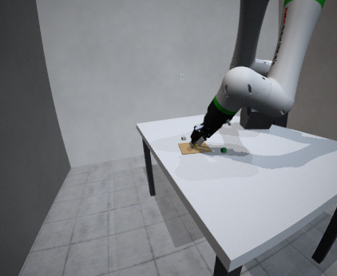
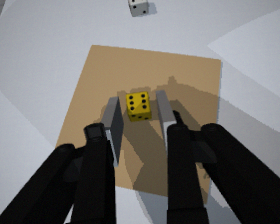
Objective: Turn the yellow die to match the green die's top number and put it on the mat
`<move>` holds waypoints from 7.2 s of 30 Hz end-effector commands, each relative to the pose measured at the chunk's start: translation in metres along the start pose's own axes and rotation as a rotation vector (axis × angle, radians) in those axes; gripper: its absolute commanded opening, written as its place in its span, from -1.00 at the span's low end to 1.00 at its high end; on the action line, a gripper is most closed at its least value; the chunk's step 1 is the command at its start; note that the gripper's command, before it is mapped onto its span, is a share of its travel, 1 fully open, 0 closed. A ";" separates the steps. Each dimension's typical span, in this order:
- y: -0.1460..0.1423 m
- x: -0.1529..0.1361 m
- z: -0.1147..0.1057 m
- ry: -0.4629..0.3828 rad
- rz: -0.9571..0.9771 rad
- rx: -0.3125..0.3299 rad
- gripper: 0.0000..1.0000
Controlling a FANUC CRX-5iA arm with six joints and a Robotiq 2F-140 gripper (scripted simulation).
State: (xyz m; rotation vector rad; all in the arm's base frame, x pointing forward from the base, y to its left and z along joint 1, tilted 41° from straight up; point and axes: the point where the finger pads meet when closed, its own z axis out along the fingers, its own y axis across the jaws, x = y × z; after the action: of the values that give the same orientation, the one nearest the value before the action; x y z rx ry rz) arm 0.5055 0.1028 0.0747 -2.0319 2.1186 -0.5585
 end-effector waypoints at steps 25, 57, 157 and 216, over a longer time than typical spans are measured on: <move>0.000 0.000 0.000 0.000 0.000 0.000 -0.81; 0.000 0.004 -0.004 0.000 0.000 0.000 -0.81; 0.002 0.074 -0.038 -0.816 0.000 -0.008 -0.81; 0.000 0.085 -0.015 -1.571 0.000 0.000 -0.81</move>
State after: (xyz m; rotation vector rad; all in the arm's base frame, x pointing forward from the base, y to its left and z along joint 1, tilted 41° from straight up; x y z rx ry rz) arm 0.4944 0.0218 0.1004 -1.4441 1.0528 0.8215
